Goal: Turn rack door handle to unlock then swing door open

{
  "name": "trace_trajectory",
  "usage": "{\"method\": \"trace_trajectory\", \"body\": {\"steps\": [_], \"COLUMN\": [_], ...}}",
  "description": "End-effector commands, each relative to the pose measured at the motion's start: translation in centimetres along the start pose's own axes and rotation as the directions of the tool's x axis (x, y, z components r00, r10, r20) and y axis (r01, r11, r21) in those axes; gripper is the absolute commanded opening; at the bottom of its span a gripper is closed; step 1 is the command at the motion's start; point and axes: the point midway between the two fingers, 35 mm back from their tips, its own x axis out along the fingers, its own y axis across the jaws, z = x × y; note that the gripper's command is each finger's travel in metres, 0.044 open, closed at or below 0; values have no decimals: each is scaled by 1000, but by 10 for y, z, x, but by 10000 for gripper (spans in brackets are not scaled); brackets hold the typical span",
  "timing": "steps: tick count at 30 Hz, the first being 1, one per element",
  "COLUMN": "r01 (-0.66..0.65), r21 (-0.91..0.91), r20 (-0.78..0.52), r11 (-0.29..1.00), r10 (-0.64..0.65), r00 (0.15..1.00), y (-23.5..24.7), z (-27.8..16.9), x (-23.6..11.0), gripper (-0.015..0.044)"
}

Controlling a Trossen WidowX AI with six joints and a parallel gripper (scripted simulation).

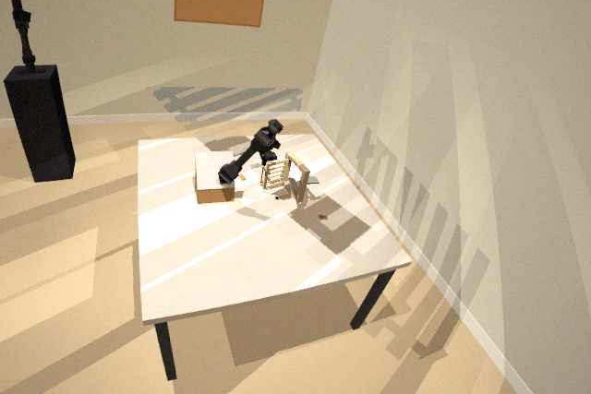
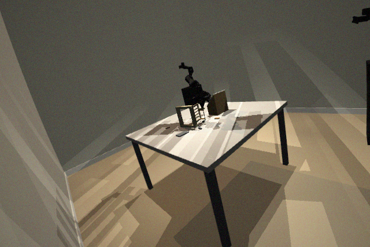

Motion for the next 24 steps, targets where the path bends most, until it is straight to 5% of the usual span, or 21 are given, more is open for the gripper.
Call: {"method": "trace_trajectory", "body": {"steps": [1,19,24], "r01": [-5,-5,-5], "r21": [84,95,95], "r20": [-6,-6,-6], "r11": [996,995,995], "r10": [5,5,5], "r00": [1000,1000,1000], "y": [8,9,9], "z": [3,3,3], "x": [1,1,1], "gripper": [12,12,144]}}
